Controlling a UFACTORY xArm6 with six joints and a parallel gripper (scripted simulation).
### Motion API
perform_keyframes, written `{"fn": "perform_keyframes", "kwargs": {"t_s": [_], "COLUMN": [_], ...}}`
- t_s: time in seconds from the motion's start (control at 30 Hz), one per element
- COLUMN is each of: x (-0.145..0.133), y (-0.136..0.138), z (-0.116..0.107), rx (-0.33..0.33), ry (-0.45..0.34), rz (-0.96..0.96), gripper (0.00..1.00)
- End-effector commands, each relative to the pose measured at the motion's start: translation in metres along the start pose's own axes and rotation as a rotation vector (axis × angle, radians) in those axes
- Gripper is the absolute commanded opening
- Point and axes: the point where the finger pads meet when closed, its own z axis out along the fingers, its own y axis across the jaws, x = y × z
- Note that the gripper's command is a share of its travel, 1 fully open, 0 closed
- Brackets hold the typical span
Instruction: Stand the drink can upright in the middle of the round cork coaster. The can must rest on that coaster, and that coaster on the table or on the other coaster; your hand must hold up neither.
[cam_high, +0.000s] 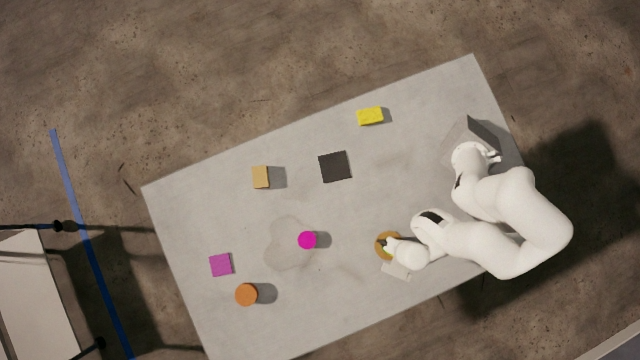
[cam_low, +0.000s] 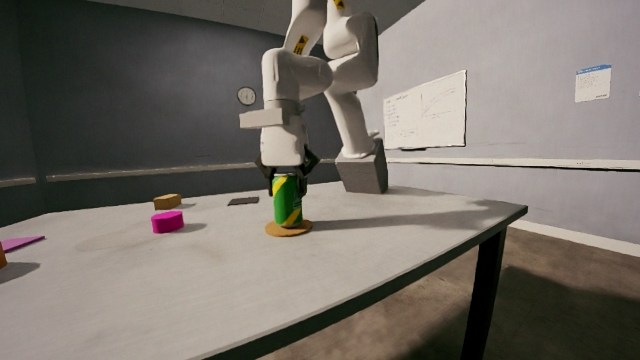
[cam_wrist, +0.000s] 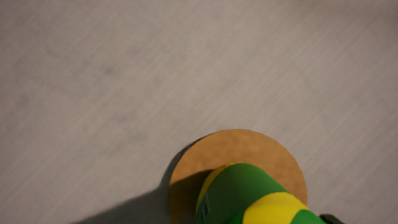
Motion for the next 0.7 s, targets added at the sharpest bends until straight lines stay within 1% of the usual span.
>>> {"fn": "perform_keyframes", "kwargs": {"t_s": [0.0,0.07,0.1,0.67], "x": [0.0013,0.0013,0.0013,0.0013], "y": [0.0003,0.0003,0.0003,0.0003], "z": [0.0003,0.0003,0.0003,0.0003], "rx": [0.001,0.001,0.001,0.001], "ry": [0.004,0.004,0.004,0.004], "rz": [0.0,0.0,0.0,0.0], "gripper": [0.0,0.0,1.0,1.0]}}
